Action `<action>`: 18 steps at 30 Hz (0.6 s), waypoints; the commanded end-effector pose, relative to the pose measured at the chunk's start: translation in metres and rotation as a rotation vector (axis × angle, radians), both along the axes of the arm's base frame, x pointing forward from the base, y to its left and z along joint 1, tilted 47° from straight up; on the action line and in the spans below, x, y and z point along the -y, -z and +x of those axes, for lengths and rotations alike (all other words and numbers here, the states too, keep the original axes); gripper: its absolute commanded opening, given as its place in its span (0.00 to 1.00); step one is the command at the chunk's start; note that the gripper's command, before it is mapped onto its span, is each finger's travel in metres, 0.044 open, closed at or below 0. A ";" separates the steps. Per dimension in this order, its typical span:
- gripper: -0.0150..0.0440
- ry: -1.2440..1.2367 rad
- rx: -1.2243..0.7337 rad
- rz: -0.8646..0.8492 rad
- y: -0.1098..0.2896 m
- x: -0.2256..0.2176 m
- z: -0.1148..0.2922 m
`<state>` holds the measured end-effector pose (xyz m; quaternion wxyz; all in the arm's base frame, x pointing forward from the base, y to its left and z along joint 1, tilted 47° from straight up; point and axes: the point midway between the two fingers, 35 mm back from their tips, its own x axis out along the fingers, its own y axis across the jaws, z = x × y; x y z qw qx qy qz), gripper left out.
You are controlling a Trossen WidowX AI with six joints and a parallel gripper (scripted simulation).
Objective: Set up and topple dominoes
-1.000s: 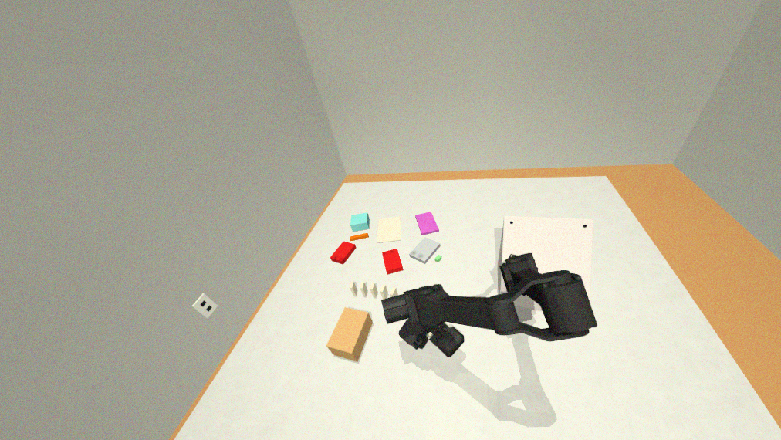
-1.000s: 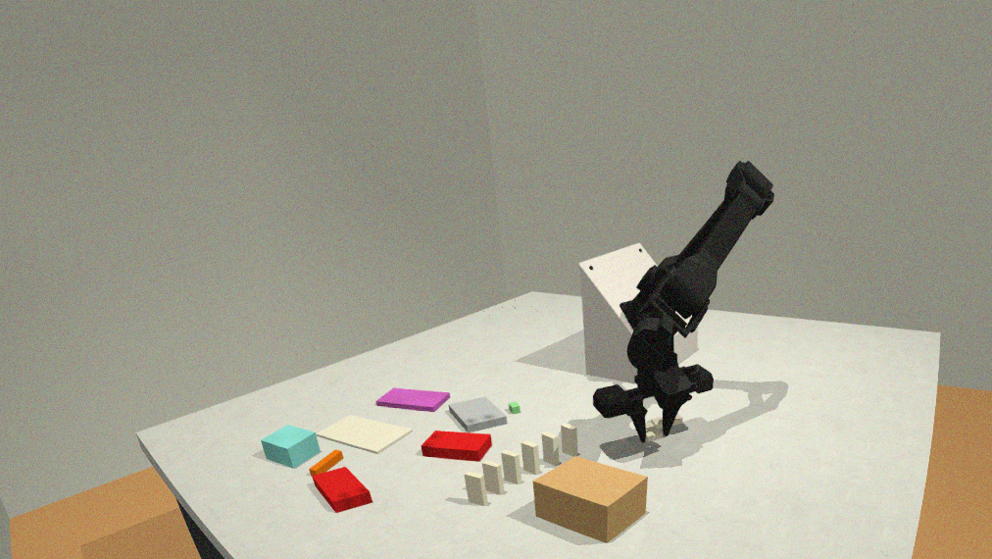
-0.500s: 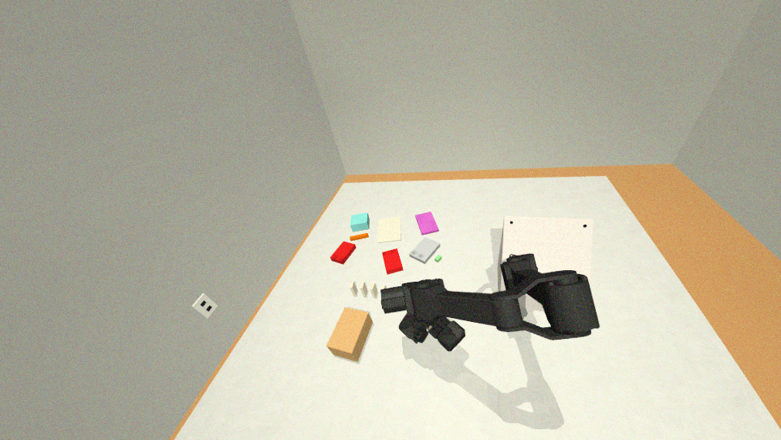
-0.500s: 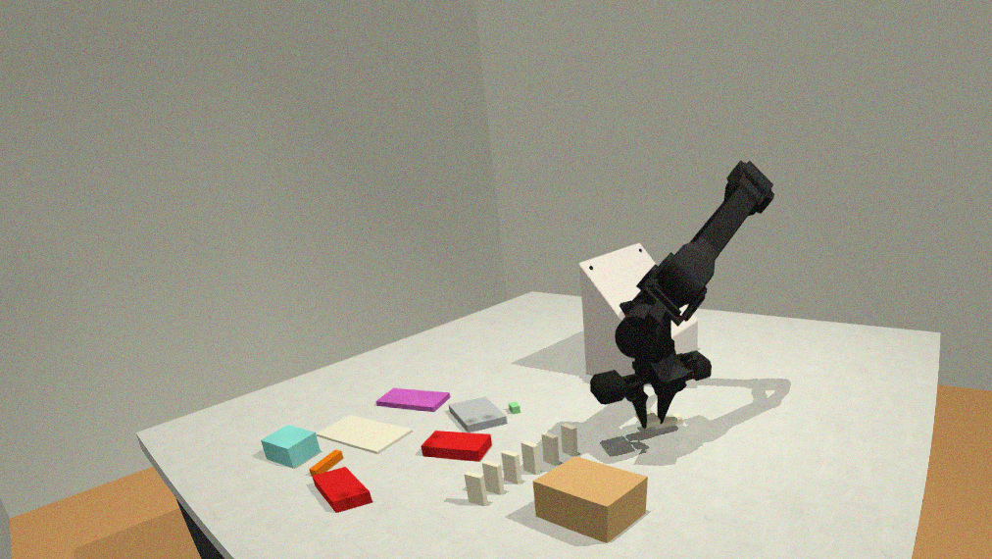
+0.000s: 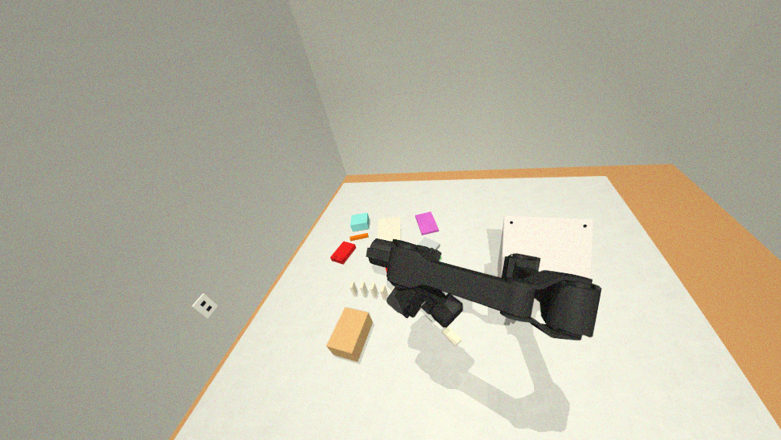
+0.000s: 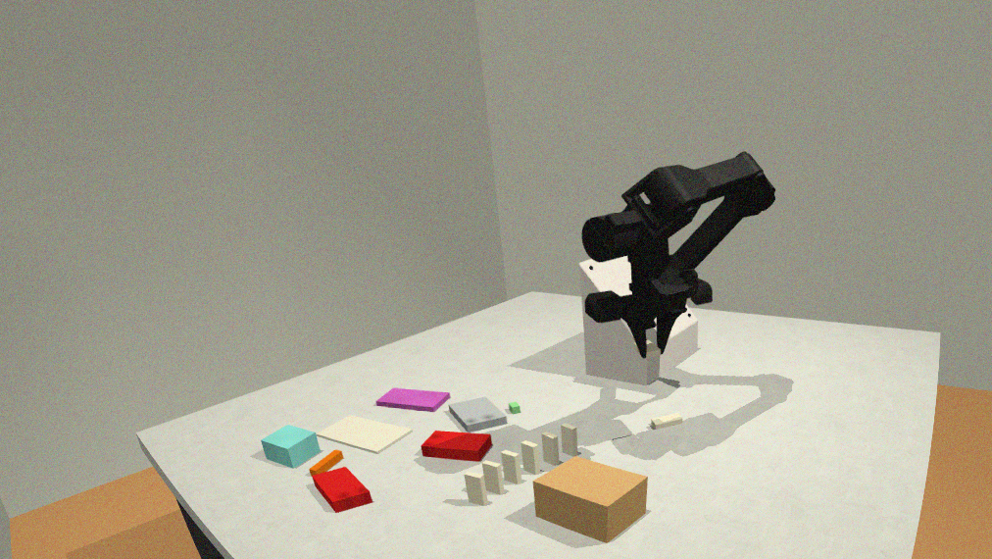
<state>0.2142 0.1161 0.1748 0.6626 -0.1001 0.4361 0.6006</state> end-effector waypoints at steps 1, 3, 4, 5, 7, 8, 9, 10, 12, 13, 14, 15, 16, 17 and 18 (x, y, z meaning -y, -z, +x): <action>0.44 -0.003 0.003 0.014 -0.015 0.011 0.001; 0.44 -0.003 0.003 0.014 -0.015 0.011 0.001; 0.44 0.006 -0.006 0.012 -0.015 0.011 0.002; 0.44 0.033 -0.034 0.008 -0.017 0.010 0.005; 0.44 0.135 -0.137 -0.008 -0.023 0.005 0.017; 0.44 0.191 -0.194 -0.016 -0.026 0.002 0.023; 0.44 0.248 -0.252 -0.025 -0.029 -0.001 0.029; 0.44 0.304 -0.309 -0.033 -0.032 -0.004 0.035; 0.44 0.416 -0.424 -0.049 -0.038 -0.011 0.048; 0.44 0.473 -0.481 -0.057 -0.040 -0.014 0.053; 0.44 0.529 -0.538 -0.065 -0.043 -0.018 0.059; 0.44 0.584 -0.596 -0.073 -0.045 -0.022 0.065; 0.44 0.640 -0.654 -0.080 -0.048 -0.026 0.071; 0.44 0.696 -0.711 -0.088 -0.050 -0.030 0.076; 0.44 0.741 -0.758 -0.093 -0.052 -0.033 0.081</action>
